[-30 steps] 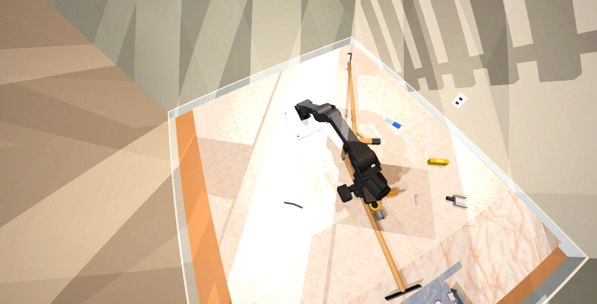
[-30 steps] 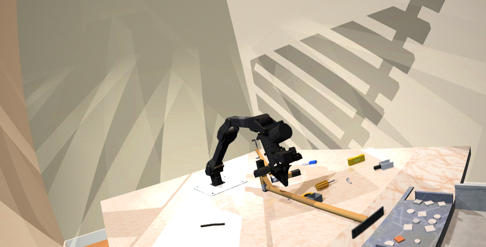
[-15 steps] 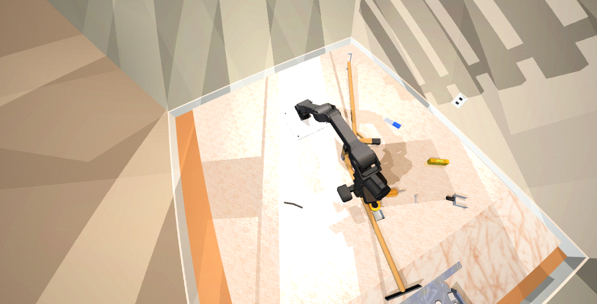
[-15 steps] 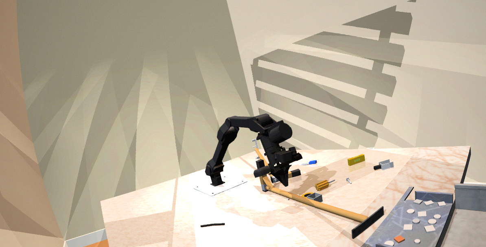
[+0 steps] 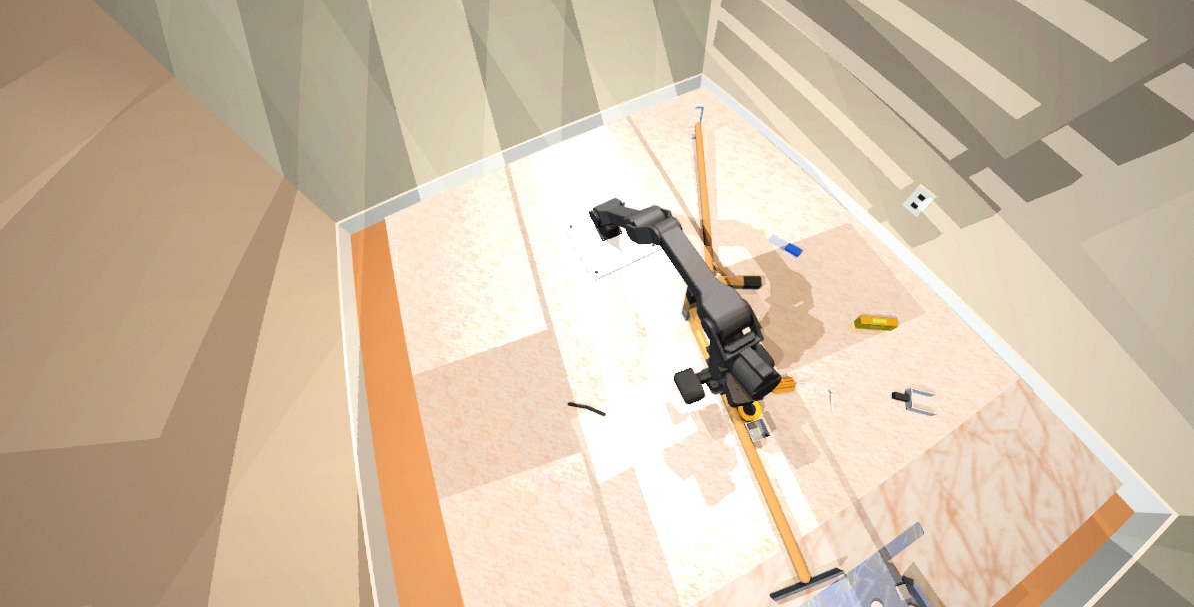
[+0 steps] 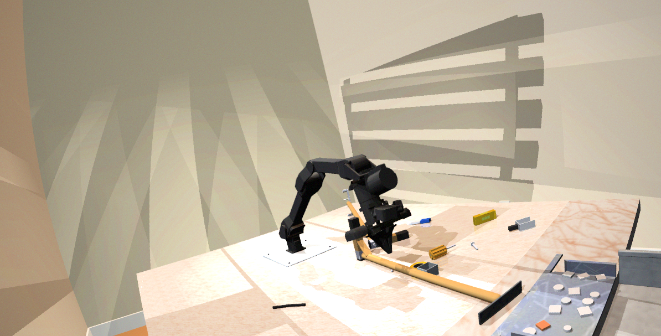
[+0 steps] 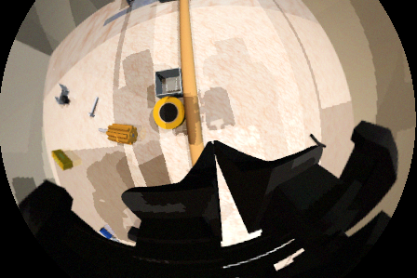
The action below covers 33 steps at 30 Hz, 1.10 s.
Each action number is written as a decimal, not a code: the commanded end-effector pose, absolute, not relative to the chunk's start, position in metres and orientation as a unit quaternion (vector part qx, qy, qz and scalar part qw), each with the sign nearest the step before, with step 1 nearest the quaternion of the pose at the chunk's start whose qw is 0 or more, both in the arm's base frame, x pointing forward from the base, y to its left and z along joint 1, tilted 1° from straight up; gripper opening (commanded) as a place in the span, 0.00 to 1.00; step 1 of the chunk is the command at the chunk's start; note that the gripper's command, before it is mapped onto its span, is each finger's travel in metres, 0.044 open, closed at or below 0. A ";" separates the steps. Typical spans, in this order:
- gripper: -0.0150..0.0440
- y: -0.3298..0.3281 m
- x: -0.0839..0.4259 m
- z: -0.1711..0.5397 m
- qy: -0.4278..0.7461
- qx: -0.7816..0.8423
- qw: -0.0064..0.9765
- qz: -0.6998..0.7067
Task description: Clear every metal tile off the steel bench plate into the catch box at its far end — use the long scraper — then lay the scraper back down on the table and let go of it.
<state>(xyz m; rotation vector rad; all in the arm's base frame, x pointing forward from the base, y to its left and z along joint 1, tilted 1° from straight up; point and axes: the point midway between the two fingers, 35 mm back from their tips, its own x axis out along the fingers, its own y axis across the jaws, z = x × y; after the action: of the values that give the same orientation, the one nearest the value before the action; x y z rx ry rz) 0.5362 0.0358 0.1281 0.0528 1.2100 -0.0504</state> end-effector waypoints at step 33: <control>1.00 0.084 0.487 0.250 0.444 -0.038 0.895 -0.020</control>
<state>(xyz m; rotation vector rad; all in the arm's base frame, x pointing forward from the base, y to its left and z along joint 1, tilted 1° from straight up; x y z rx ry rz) 0.4934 0.0818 0.2400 -0.0705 0.9459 -0.0400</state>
